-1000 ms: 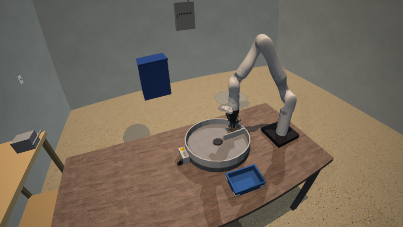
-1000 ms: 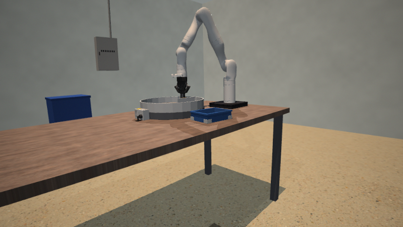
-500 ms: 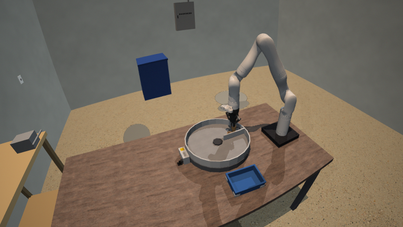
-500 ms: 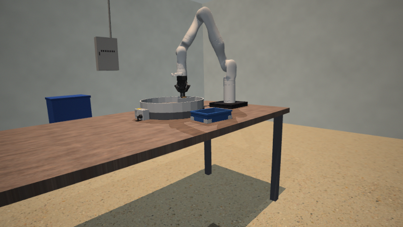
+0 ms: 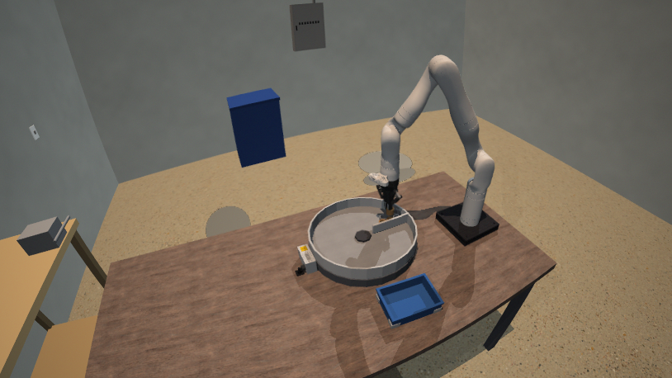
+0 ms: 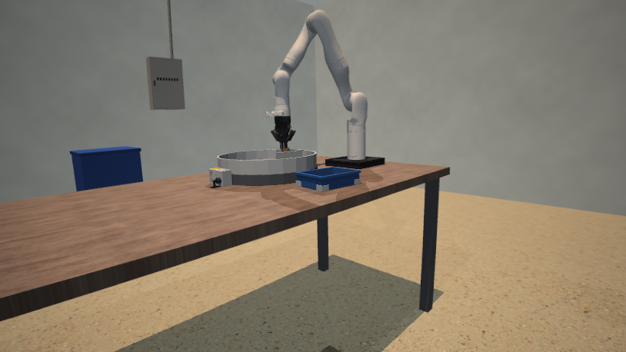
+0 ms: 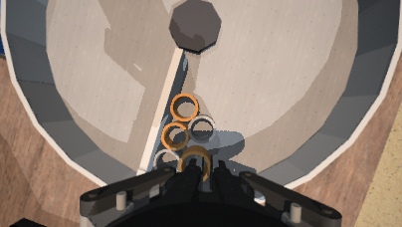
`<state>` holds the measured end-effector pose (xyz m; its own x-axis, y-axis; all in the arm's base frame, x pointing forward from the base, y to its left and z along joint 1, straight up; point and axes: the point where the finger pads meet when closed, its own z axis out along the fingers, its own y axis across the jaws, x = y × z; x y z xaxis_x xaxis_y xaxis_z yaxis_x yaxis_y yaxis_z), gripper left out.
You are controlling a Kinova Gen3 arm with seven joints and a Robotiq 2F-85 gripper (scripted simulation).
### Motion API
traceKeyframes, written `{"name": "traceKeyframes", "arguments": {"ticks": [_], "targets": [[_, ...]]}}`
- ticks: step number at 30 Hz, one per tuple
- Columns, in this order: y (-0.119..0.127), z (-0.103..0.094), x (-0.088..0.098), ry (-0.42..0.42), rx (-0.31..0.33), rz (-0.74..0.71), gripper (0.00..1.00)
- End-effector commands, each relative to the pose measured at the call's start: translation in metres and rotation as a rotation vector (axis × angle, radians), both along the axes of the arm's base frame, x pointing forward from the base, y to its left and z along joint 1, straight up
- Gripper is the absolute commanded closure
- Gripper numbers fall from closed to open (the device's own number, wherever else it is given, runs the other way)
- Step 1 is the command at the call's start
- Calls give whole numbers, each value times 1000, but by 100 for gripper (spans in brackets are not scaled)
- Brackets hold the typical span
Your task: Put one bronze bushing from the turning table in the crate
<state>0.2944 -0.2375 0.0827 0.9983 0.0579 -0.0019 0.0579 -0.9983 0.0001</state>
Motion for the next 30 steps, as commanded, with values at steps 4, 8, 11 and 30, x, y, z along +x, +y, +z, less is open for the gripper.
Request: {"name": "traceKeyframes", "arguments": {"ticks": [4,8,11,30], "targets": [[0,2,1,-4,-2,1,100],[0,2,1,-4,-2,1,100],[0,6,1,-4,-2,1,100],[0,16,1,-3,-2,1,100]]}}
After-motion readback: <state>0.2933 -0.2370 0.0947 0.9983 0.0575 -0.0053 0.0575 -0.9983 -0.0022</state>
